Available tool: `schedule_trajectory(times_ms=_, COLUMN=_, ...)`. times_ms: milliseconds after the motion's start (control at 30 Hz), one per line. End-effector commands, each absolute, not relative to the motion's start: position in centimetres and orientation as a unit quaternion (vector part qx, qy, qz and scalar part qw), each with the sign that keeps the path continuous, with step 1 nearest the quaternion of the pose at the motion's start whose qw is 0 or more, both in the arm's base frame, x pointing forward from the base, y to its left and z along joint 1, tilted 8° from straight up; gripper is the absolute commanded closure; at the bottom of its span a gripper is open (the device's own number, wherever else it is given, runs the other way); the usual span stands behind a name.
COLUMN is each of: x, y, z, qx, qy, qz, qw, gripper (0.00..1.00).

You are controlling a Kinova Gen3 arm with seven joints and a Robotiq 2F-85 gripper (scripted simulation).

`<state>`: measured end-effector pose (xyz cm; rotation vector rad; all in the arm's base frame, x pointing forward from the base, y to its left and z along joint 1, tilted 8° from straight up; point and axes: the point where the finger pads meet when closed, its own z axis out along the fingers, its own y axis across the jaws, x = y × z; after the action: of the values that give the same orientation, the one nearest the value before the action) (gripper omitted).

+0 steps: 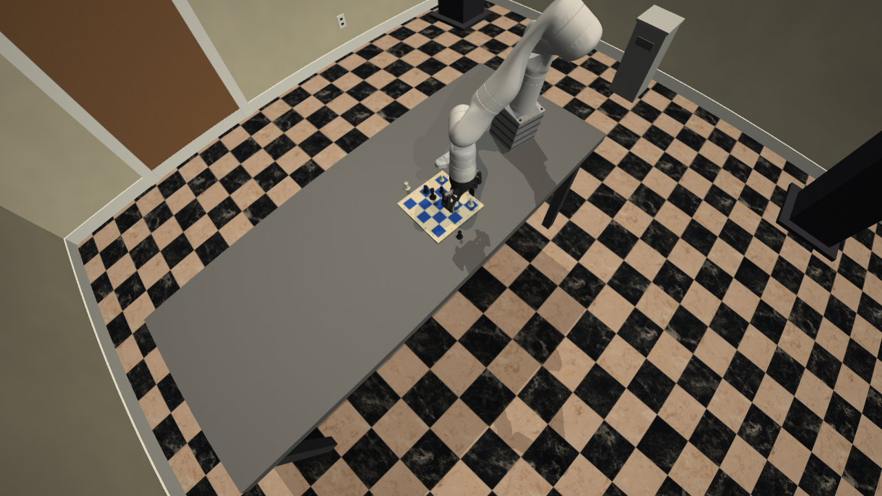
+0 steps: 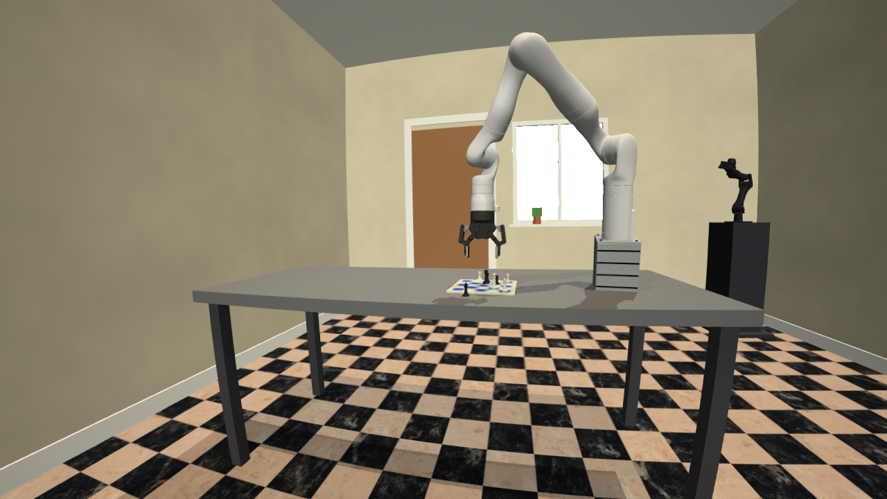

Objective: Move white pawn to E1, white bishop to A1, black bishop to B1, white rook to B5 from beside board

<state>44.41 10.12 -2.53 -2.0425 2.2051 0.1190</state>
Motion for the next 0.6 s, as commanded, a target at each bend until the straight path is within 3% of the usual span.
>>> schedule_trajectory(times_ms=0, x=44.7, y=10.4, z=-2.6, qx=-0.66, qy=0.748, qz=0.041, qw=0.062, gripper=0.0)
schedule_trajectory(times_ms=567, x=46.6, y=11.4, z=-2.4, qx=-0.469, qy=0.88, qz=0.053, qw=0.05, gripper=0.0)
